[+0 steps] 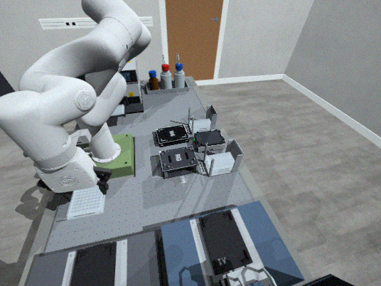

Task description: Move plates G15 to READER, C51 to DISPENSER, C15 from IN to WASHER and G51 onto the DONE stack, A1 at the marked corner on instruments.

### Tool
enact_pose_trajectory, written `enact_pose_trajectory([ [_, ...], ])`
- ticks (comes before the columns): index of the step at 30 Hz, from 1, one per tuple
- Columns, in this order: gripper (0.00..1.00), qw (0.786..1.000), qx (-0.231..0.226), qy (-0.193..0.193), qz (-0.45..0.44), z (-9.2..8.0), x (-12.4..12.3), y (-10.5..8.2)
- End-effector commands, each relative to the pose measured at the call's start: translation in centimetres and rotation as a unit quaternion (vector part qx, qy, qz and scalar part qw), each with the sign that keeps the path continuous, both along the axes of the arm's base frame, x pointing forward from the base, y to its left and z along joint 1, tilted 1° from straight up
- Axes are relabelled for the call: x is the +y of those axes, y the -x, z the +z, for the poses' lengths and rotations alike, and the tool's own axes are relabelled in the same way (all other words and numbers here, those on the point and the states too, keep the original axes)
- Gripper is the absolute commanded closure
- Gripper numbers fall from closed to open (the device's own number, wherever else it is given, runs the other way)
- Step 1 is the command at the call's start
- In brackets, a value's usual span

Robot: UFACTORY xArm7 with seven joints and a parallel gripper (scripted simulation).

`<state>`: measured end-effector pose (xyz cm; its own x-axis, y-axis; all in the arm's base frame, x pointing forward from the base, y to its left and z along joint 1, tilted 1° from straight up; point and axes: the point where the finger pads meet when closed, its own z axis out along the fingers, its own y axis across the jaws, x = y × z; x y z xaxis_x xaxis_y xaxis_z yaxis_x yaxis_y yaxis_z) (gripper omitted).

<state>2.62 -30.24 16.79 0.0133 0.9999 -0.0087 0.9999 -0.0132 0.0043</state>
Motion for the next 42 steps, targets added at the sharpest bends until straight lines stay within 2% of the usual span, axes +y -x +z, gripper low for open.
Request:
enact_pose_trajectory([
  [1, 1.0, 1.0, 0.0, 0.002, 0.0, 0.1, -1.1, 0.5],
  [4, 1.0, 1.0, 0.0, 0.002, 0.0, 0.1, -1.4, 0.5],
  [17, 1.0, 1.0, 0.0, 0.002, 0.0, 0.2, -5.7, 1.2],
  [21, 1.0, 1.0, 0.0, 0.002, -0.001, 0.2, -6.0, 1.2],
  [42, 1.0, 1.0, 0.0, 0.002, -0.001, 0.2, -12.3, 1.6],
])
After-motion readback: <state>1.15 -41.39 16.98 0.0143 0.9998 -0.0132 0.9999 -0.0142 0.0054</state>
